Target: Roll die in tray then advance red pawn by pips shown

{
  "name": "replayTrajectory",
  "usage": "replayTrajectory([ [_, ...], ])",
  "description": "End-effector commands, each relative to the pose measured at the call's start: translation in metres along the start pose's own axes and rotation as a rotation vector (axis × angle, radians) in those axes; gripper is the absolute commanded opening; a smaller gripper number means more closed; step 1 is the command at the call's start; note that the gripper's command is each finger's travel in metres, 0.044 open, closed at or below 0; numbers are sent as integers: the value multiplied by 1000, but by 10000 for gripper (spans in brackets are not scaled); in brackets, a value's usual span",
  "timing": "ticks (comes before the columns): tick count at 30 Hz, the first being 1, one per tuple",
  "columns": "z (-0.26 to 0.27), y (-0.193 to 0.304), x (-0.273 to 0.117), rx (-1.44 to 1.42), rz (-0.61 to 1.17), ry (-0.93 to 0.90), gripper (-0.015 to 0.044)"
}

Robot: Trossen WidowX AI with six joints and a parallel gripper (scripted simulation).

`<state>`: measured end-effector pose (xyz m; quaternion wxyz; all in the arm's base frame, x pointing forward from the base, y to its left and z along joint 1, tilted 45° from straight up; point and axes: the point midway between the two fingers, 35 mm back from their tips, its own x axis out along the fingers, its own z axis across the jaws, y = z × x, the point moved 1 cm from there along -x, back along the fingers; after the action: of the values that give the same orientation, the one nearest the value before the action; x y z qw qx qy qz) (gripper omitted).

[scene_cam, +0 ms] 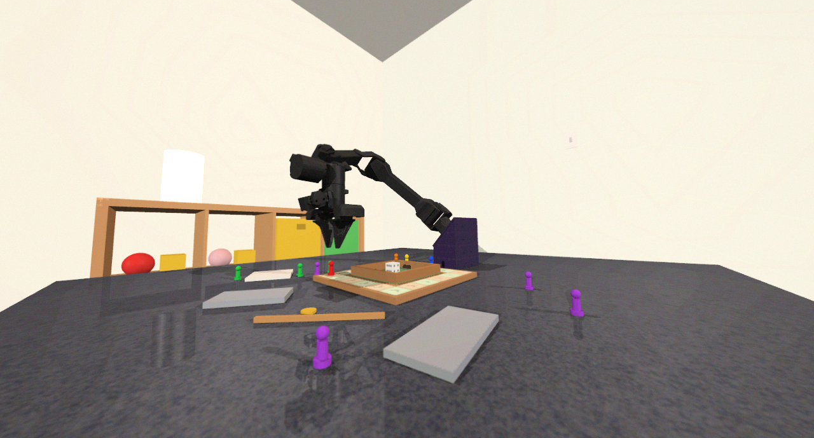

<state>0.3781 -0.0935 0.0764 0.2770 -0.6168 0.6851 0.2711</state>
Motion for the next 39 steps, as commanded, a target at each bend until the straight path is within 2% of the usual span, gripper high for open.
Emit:
replayTrajectory([
  [1,-2,-3,1,25,1,9,200],
  [36,-3,-3,57,25,1,11,200],
  [39,-3,-3,57,25,1,11,121],
])
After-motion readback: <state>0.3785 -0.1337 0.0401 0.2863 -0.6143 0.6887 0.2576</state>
